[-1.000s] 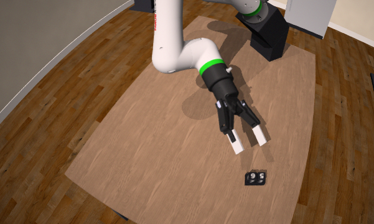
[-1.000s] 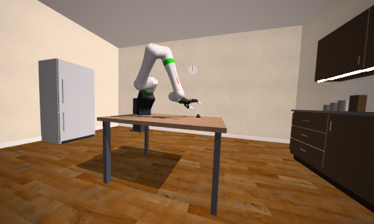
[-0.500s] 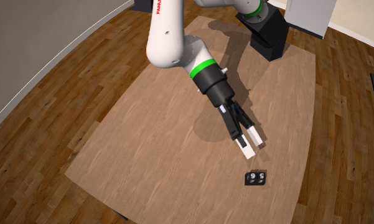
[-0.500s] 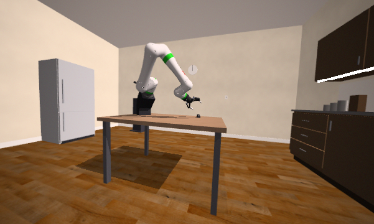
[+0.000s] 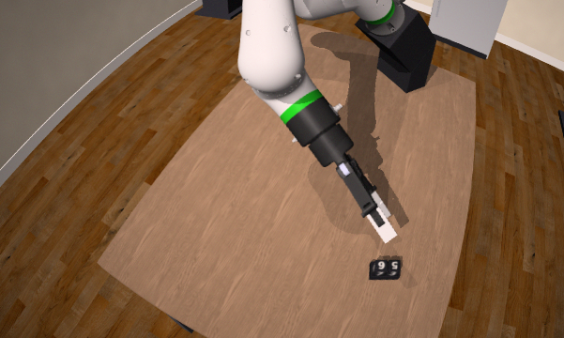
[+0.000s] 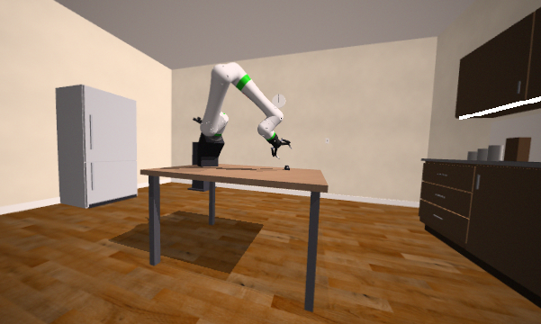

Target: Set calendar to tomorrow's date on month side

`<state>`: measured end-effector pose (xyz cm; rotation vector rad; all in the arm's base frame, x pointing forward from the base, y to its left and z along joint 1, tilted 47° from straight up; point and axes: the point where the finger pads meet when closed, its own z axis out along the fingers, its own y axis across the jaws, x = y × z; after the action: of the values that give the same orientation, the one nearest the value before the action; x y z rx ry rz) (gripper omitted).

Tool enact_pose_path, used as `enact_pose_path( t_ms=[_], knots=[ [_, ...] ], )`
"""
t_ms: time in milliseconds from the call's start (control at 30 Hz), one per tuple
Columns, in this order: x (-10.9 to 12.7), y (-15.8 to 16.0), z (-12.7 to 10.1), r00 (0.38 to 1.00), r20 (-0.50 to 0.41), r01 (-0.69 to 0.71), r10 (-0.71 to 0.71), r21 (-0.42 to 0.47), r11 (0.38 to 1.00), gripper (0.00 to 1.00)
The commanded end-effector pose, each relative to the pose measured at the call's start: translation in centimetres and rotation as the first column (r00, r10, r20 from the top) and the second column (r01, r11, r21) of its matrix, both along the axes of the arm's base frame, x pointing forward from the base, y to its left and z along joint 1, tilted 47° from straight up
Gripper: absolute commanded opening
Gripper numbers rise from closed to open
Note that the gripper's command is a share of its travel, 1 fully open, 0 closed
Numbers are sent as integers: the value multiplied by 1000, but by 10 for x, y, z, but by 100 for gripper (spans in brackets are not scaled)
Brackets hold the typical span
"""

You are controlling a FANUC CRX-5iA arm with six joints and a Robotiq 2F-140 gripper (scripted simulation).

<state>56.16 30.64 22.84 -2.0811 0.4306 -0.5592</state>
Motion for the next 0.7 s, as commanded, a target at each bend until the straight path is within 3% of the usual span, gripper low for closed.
enact_pose_path(
  t_ms=[0,133,167,367,400,500,533,633,667],
  knots=[
    [0,1,-1,1000,-7,2,-2,-55,998,100],
    [1,2,0,1000,3,-9,9,-103,995,100],
    [1,2,-1,1000,8,-20,21,-152,988,100],
    [2,4,0,999,18,-29,33,-199,980,100],
    [3,5,1,999,25,-39,46,-248,968,100],
    [3,5,1,999,25,-39,46,-248,968,100],
    [3,6,0,998,29,-49,60,-299,953,100],
    [3,6,0,998,29,-49,60,-299,953,100],
    [4,8,2,997,37,-56,73,-348,936,100]
  ],
)
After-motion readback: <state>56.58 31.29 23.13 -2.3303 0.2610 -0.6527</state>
